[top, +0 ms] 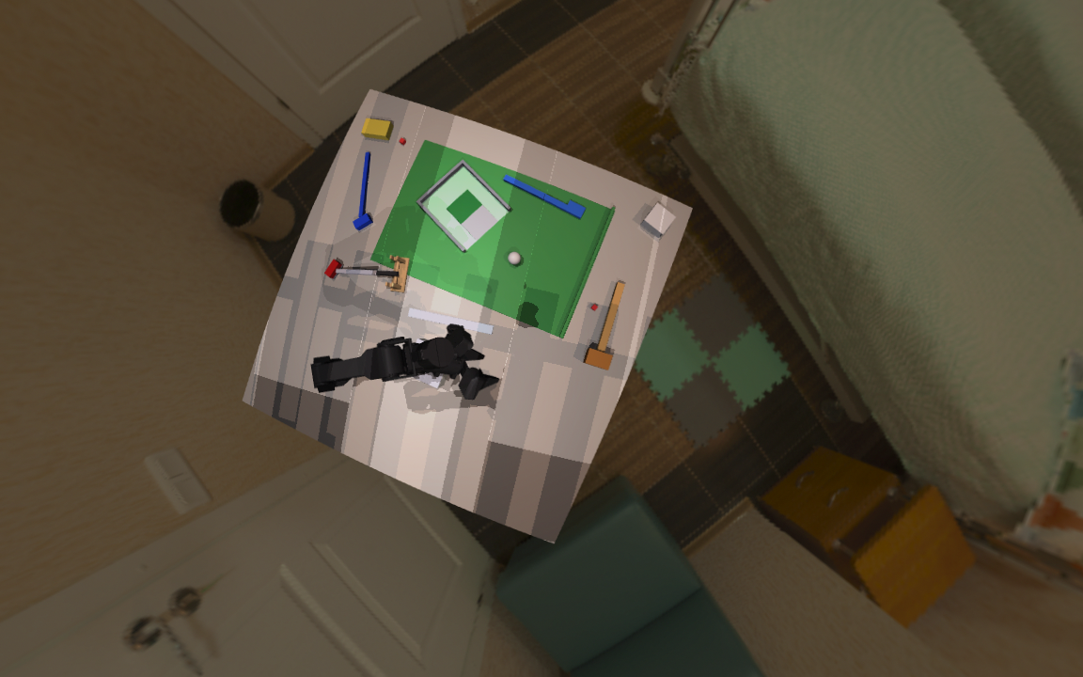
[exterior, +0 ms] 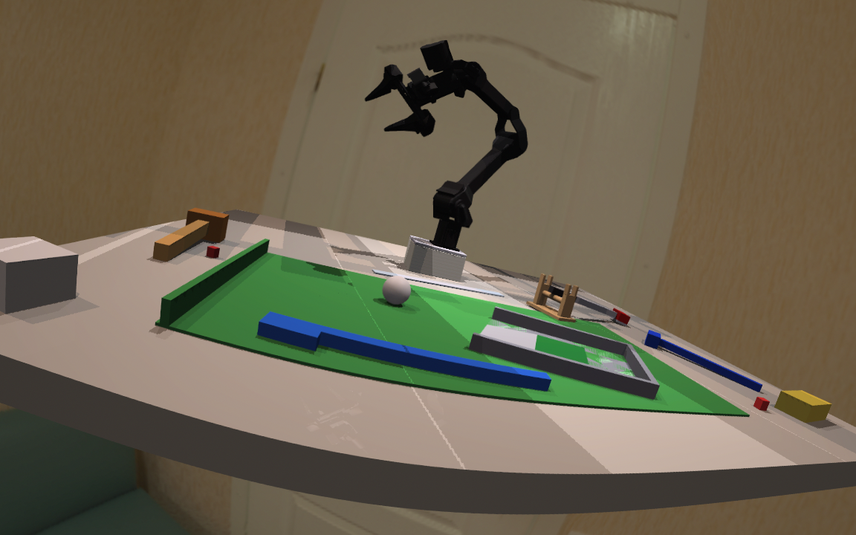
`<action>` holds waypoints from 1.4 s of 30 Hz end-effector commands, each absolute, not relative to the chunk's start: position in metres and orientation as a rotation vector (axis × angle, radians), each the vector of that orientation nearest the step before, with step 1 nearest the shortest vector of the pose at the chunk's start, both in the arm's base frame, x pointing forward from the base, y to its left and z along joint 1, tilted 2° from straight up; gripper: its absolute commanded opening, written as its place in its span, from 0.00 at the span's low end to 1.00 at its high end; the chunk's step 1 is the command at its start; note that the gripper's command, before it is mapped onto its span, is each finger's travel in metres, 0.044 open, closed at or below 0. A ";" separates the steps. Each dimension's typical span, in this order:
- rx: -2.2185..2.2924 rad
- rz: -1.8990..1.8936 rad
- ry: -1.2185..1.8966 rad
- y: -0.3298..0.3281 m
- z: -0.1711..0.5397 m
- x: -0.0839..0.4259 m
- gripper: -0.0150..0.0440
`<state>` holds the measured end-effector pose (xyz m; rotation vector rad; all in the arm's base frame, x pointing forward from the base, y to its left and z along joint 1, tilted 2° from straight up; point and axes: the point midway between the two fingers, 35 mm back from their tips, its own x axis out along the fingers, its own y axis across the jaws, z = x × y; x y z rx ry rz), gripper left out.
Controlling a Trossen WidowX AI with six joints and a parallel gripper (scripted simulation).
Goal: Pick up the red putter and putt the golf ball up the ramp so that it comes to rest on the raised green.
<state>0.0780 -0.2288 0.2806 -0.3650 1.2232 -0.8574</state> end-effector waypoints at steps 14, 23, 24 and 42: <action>-0.728 0.218 1.130 -0.080 0.194 0.291 1.00; -0.898 0.647 1.099 0.046 0.146 0.315 1.00; -0.924 0.705 1.089 0.062 0.141 0.314 1.00; -1.268 1.436 0.939 0.260 0.068 0.224 1.00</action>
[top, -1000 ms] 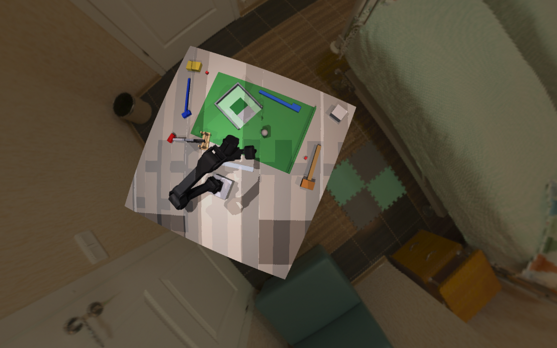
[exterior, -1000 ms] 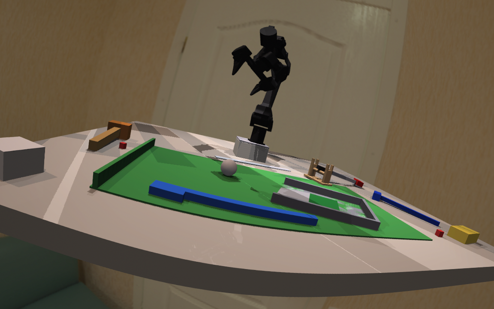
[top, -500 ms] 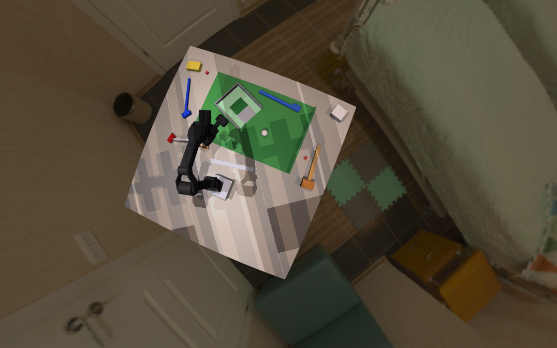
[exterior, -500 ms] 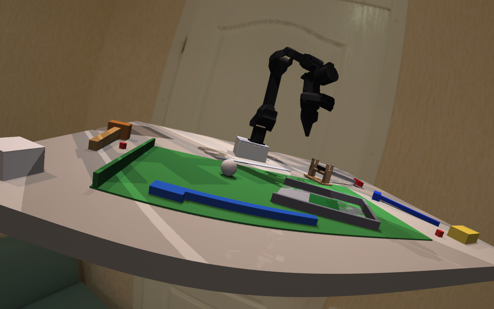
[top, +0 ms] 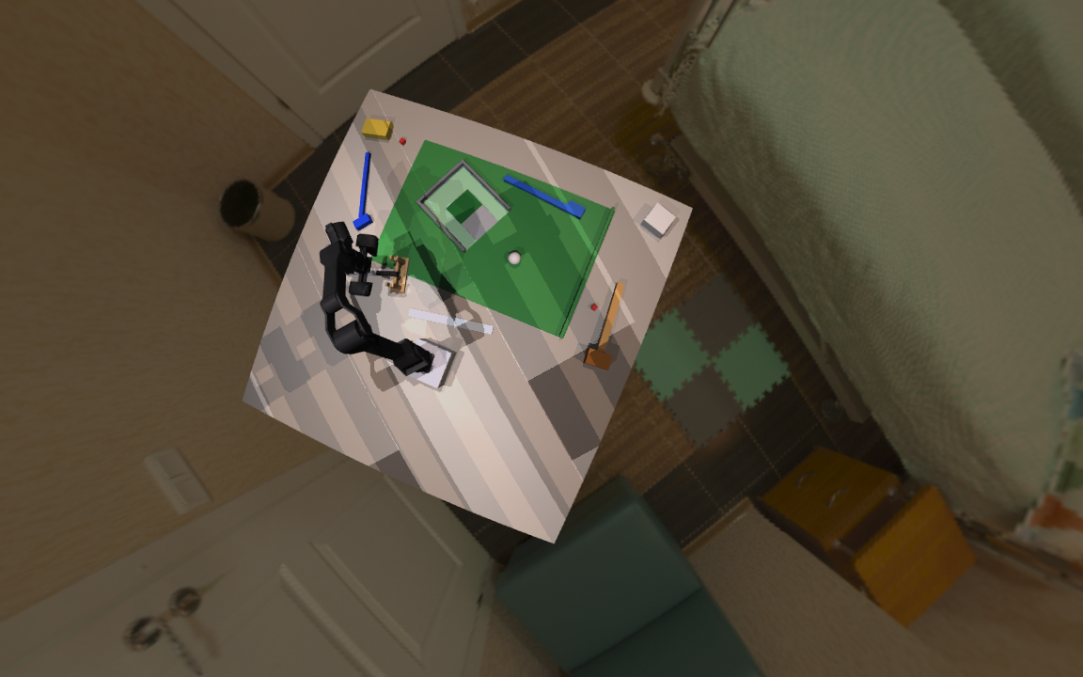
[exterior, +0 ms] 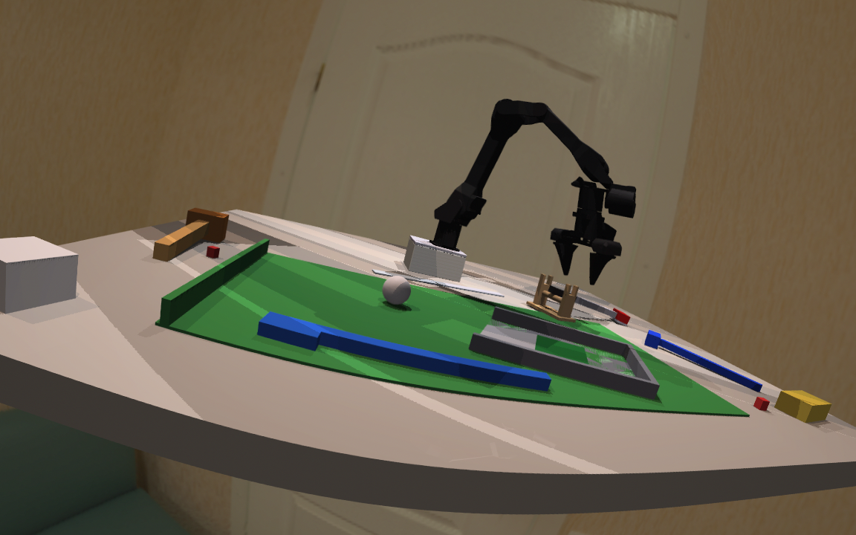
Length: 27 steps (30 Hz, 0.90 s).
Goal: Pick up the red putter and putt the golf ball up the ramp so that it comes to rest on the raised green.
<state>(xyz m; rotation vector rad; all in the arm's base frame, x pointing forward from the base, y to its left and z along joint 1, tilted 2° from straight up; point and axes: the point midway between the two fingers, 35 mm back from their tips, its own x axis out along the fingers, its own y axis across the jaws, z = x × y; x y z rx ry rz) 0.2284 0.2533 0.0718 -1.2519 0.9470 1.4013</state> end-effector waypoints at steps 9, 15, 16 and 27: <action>-1.268 1.436 0.940 0.260 0.045 0.225 1.00; -1.268 1.436 0.940 0.260 0.035 0.225 1.00; -1.268 1.436 0.940 0.260 0.029 0.226 1.00; -1.268 1.436 0.940 0.261 0.017 0.226 1.00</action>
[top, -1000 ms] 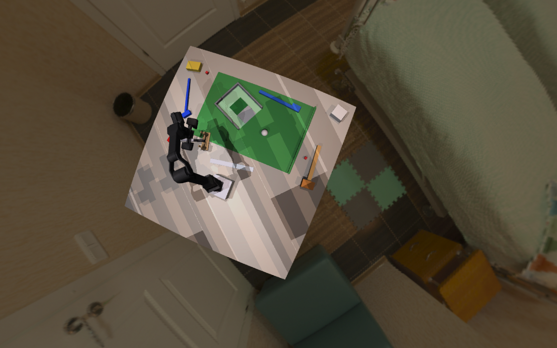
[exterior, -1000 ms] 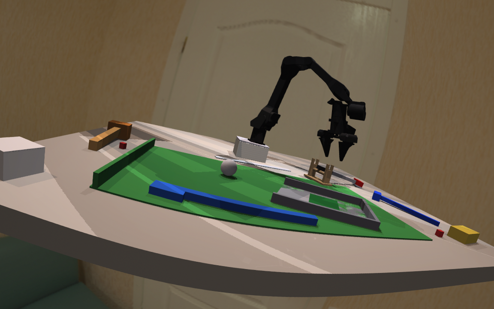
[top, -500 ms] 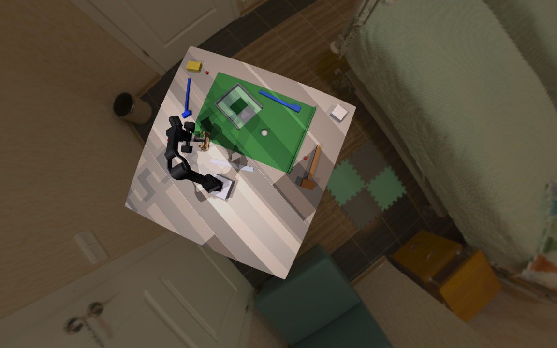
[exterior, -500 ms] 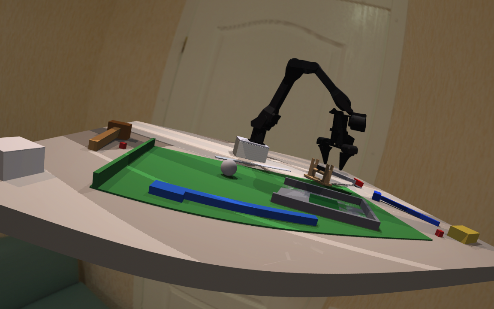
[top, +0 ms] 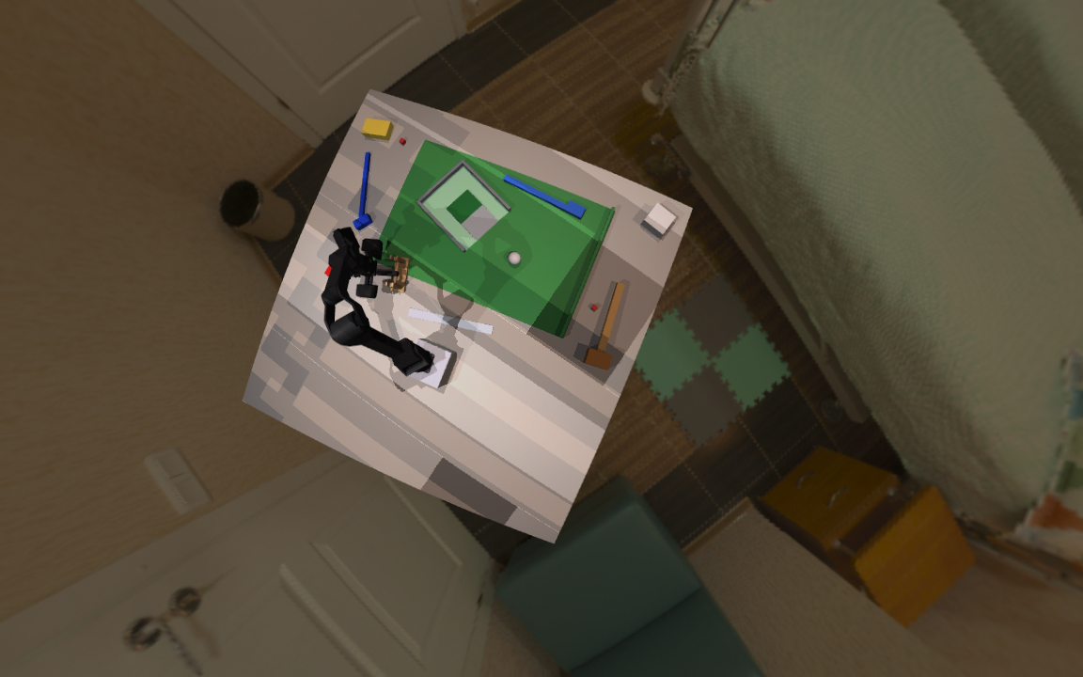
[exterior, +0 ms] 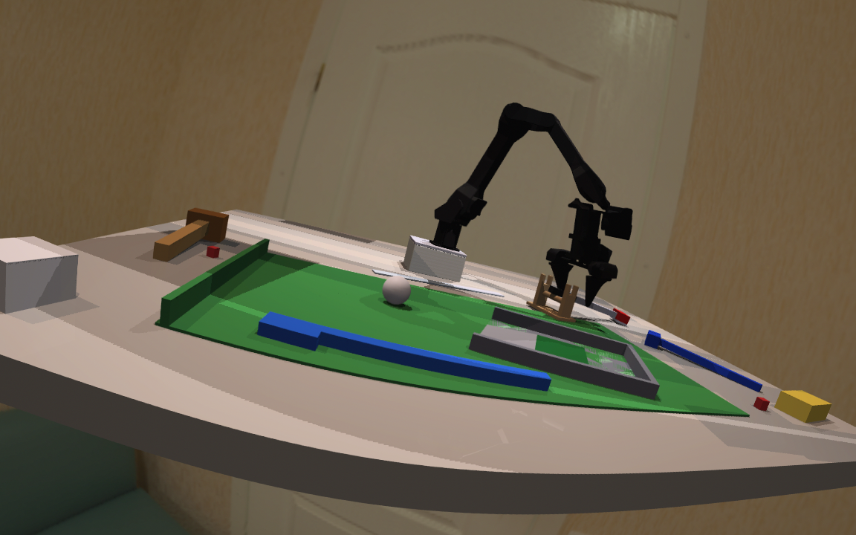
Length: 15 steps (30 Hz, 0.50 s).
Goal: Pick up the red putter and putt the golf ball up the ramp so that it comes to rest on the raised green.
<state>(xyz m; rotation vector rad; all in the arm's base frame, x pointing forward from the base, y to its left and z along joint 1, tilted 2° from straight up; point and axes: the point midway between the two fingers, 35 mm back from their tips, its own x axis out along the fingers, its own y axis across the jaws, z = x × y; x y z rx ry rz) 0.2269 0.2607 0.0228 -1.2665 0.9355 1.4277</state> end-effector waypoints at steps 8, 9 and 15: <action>-1.268 1.436 0.940 0.261 0.005 0.226 1.00; -1.268 1.436 0.940 0.261 0.003 0.226 1.00; -1.268 1.436 0.940 0.262 -0.002 0.227 1.00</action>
